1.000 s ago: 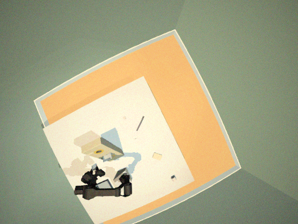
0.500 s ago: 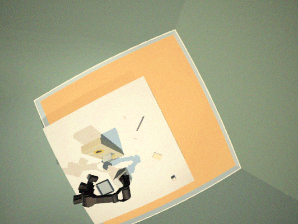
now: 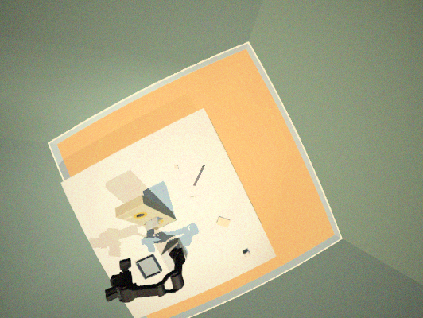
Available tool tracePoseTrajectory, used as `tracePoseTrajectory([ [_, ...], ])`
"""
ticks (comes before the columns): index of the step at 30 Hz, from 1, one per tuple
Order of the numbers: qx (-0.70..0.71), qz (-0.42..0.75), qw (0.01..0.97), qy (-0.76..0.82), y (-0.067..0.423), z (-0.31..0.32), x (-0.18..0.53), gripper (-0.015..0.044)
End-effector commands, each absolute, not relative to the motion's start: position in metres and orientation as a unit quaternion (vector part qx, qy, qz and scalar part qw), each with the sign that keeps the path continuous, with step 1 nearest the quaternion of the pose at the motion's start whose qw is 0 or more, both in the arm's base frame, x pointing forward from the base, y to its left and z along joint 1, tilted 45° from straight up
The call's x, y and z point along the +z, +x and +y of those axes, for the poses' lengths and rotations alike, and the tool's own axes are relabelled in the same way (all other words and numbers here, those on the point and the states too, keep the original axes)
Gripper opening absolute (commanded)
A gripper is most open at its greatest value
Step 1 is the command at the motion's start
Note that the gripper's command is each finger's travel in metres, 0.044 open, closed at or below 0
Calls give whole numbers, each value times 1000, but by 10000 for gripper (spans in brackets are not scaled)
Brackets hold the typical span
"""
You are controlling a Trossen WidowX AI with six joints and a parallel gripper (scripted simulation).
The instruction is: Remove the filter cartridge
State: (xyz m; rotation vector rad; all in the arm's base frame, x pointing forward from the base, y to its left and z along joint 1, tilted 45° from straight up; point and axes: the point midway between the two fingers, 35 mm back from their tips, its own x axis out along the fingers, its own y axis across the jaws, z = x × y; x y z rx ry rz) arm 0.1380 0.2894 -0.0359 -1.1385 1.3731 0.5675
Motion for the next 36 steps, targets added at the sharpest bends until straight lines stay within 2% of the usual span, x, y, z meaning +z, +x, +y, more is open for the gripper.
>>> tracePoseTrajectory([
  [1, 259, 589, 586, -492, 132, 291, -41, 0],
  [13, 373, 585, 506, -513, 50, 278, -102, 0],
  [26, 483, 572, 399, -529, -30, 230, -147, 0],
  [36, 494, 570, 386, -531, -39, 216, -161, 0],
])
